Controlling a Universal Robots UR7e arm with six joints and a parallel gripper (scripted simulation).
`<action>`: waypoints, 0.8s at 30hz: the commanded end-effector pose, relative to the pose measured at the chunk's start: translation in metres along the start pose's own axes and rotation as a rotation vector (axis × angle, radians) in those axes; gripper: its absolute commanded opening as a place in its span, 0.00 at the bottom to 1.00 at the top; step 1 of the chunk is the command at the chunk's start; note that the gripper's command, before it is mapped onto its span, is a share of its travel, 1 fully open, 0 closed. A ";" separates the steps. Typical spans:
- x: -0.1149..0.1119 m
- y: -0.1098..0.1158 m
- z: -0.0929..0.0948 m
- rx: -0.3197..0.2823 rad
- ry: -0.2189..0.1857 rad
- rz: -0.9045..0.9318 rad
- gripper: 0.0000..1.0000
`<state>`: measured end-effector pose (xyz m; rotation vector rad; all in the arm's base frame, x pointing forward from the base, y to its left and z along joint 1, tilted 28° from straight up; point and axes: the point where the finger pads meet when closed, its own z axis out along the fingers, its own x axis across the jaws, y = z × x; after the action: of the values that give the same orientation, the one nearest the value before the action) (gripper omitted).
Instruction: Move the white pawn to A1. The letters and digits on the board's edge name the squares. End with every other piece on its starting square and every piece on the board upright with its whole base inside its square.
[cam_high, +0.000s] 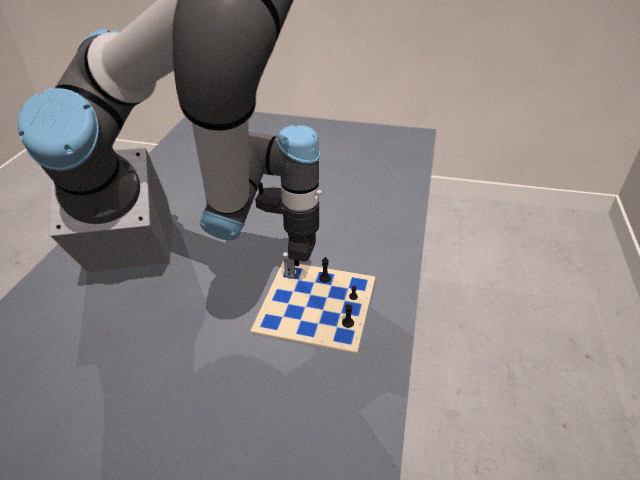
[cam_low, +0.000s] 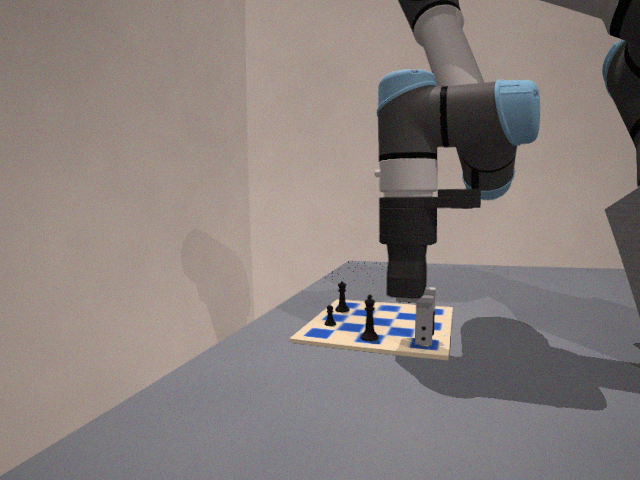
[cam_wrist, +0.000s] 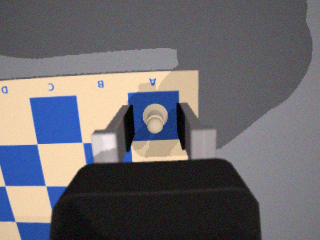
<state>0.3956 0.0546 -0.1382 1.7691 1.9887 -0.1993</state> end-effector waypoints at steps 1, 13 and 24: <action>0.000 0.002 0.000 -0.003 0.000 0.002 0.68; 0.000 0.002 -0.002 -0.004 0.000 0.002 0.68; 0.000 0.000 -0.030 -0.001 0.000 -0.001 0.68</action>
<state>0.3947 0.0591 -0.1277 1.7689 1.9868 -0.1962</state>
